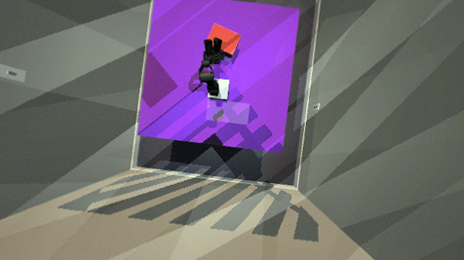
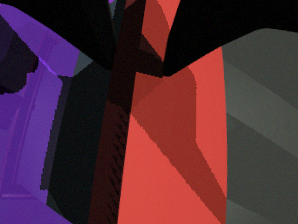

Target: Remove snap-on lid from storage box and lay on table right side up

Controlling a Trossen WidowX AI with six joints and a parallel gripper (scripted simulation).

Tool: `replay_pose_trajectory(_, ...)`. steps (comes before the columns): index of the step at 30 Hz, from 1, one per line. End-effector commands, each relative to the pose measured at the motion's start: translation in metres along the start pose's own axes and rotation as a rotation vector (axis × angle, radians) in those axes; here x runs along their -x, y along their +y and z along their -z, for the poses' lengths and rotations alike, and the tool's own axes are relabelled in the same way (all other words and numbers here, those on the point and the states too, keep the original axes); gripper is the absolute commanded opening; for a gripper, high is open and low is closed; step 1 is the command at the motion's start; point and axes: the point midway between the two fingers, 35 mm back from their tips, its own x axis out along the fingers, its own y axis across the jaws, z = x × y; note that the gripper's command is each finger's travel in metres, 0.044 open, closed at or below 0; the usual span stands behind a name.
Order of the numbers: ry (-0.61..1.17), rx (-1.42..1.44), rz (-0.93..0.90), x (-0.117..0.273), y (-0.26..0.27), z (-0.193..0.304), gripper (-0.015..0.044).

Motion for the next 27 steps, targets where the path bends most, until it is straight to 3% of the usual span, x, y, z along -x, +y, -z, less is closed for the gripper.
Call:
replay_pose_trajectory(1,0.003,0.004,0.002,-0.0008,-0.0002,0.0007,0.0063)
replay_pose_trajectory(4,0.003,0.004,0.002,-0.0008,-0.0002,0.0007,0.0000)
replay_pose_trajectory(27,0.000,0.000,0.000,0.0028,0.0034,0.0000,0.0000)
